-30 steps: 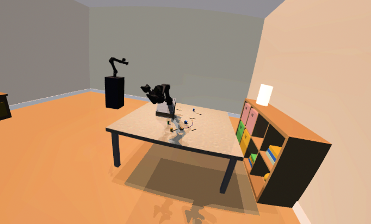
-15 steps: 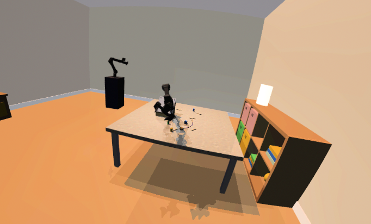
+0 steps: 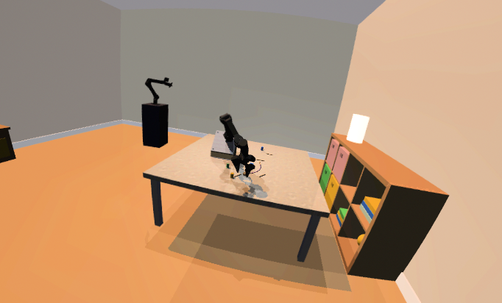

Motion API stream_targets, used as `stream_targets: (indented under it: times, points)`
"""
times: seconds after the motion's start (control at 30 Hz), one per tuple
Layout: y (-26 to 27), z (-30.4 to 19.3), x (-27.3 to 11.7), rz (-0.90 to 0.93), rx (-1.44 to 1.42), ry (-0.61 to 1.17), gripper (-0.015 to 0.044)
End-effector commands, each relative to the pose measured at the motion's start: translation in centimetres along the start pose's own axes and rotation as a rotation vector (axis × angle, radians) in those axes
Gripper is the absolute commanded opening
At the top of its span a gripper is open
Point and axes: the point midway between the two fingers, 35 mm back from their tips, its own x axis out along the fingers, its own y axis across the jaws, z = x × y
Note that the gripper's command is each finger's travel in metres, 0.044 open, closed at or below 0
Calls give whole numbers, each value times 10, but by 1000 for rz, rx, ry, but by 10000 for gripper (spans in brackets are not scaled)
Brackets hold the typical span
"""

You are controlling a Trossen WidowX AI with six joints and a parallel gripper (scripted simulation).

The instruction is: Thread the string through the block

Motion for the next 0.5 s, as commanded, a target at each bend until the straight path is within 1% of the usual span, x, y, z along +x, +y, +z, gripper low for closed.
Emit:
stream_targets:
  times: [0.0, 0.23, 0.47]
  points:
    - [73, -10, -21, 187, -166, 54, 440]
    - [168, -32, -75, 454, -463, 95, 440]
    - [240, -67, -151, 703, -842, 88, 440]
